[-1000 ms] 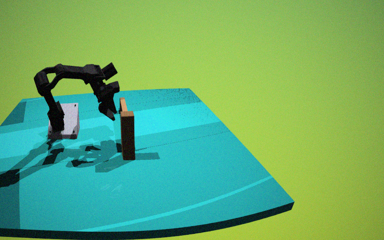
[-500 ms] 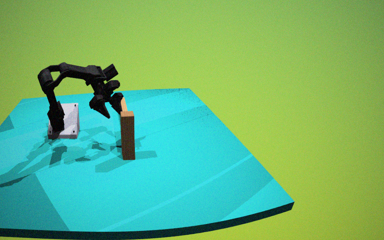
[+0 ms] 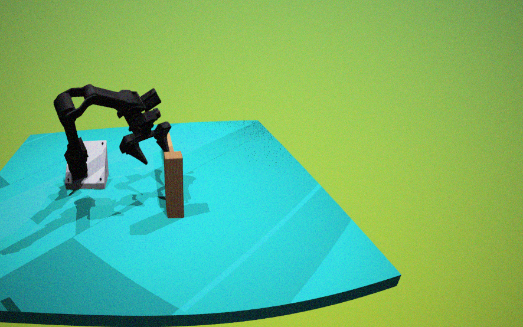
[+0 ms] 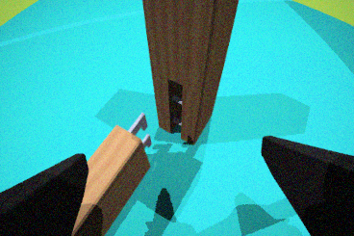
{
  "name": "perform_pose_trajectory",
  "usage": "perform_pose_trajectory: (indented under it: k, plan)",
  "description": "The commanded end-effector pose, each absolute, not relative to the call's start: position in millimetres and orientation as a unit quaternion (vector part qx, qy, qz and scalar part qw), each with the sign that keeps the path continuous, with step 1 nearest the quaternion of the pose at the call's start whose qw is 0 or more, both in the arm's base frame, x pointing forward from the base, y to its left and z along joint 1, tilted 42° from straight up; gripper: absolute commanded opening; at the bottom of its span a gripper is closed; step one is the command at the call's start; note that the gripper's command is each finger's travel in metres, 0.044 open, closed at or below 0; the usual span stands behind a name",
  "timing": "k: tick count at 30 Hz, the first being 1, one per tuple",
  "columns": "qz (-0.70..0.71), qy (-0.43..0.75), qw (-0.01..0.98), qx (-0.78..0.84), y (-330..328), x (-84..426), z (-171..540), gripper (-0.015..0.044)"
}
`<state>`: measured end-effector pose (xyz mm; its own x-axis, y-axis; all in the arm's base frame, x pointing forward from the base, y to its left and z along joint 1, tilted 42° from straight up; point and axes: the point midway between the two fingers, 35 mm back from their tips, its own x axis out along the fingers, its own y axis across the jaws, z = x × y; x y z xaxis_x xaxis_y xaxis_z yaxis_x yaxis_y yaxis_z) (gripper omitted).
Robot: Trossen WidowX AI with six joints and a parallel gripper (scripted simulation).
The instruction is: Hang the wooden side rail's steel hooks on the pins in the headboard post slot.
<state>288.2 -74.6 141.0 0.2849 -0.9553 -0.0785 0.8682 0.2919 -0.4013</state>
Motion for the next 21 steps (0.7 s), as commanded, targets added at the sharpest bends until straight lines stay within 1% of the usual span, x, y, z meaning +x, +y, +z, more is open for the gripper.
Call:
perform_pose_trajectory:
  k: [1, 13, 14, 17, 21]
  plan:
    - [-0.579, 0.15, 0.789, -0.14, -75, 288, 141, 0.044]
    - [-0.577, 0.157, 0.788, -0.146, -74, 289, 141, 0.044]
    - [-0.571, 0.179, 0.785, -0.161, -74, 293, 140, 0.044]
    - [-0.524, 0.3, 0.757, -0.249, -70, 312, 136, 0.044]
    - [-0.422, 0.454, 0.697, -0.36, -65, 334, 129, 0.044]
